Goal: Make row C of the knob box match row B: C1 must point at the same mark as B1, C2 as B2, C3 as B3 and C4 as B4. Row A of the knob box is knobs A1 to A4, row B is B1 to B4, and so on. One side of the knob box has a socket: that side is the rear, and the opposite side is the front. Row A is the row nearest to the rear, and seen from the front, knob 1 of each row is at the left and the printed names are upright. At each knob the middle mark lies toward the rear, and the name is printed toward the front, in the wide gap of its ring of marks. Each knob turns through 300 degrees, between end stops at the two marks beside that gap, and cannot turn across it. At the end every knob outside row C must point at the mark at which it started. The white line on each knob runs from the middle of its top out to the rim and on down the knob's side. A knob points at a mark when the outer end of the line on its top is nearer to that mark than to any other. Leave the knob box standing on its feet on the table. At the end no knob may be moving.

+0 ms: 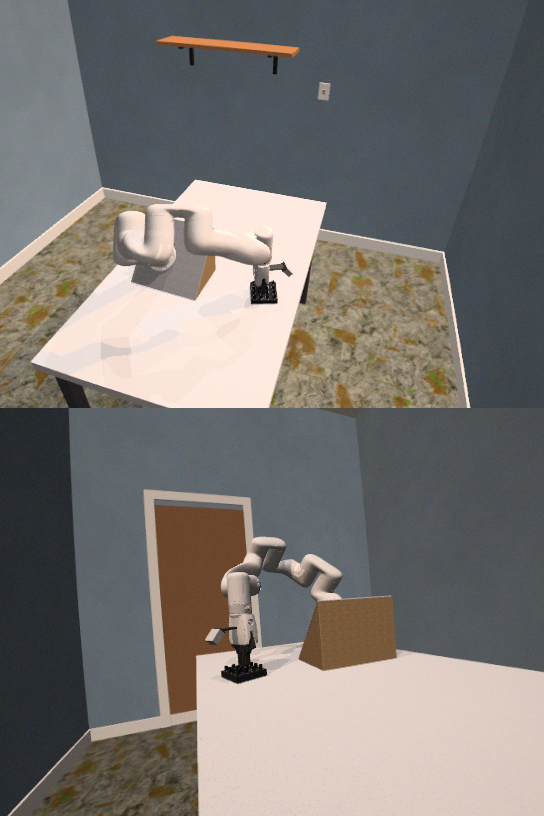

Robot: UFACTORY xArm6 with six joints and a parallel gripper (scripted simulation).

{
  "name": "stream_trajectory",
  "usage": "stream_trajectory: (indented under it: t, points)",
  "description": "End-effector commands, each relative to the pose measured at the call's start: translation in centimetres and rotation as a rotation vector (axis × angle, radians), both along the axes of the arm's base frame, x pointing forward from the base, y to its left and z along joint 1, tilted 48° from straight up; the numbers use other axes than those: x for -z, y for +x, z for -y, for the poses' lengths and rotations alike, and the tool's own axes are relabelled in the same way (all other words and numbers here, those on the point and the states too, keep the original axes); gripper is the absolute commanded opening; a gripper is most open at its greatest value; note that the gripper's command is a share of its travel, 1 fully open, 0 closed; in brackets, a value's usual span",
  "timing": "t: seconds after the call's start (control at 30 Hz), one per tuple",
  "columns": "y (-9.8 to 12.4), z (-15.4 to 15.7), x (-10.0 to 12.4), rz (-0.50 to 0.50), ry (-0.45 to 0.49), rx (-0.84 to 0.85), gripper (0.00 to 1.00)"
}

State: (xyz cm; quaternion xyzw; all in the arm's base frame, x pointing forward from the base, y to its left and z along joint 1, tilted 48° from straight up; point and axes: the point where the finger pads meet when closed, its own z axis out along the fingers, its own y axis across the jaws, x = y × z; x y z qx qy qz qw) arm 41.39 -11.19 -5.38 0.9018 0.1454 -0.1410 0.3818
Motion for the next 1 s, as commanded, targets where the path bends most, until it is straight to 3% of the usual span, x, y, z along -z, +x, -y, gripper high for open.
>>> stream_trajectory:
  t: [0.0,0.53,0.57,0.97]
  points:
    - [0.14,-0.08,-0.08,-0.048,0.012,-0.043,0.08]
    - [0.14,-0.08,-0.08,-0.058,0.014,-0.053,0.08]
    - [0.14,-0.08,-0.08,-0.058,0.014,-0.053,0.19]
    - [0.14,-0.08,-0.08,-0.058,0.014,-0.053,0.19]
